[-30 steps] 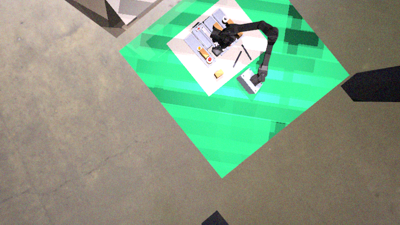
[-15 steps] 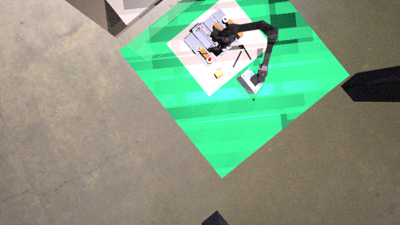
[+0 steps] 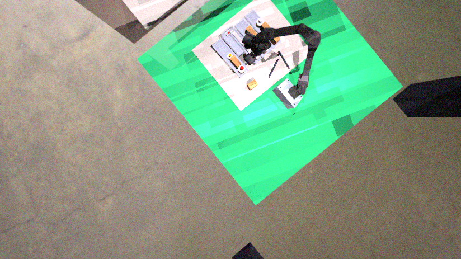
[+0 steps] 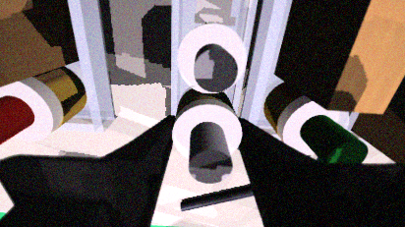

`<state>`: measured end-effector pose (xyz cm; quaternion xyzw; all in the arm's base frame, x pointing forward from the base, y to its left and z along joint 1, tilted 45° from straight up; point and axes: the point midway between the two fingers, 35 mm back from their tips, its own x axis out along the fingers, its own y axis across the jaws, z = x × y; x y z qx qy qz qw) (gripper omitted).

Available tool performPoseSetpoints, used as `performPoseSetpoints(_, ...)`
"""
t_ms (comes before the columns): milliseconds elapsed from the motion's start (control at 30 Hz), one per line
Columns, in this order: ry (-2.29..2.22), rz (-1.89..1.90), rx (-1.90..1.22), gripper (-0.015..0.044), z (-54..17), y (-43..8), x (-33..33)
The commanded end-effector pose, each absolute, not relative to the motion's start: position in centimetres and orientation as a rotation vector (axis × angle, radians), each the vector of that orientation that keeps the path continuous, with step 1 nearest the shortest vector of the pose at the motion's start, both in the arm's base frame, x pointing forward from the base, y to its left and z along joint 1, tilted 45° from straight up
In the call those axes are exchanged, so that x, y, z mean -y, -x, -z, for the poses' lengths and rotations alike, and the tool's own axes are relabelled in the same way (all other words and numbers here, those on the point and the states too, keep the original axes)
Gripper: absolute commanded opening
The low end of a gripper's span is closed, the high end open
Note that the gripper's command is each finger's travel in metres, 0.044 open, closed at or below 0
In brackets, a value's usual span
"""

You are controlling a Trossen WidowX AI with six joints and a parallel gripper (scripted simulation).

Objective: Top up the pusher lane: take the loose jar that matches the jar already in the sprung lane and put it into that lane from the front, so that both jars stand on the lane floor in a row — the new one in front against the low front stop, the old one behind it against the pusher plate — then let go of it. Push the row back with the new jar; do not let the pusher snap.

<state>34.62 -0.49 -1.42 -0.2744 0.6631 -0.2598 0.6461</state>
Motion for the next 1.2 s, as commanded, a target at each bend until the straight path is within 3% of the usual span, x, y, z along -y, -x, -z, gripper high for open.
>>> performPoseSetpoints(0, 0.625, 0.599, -1.489, 0.0000, 1.47, -35.03, 0.76)
performPoseSetpoints(1167, 0.625, 0.600, -1.488, 0.0000, 2.19, -34.88, 1.48)
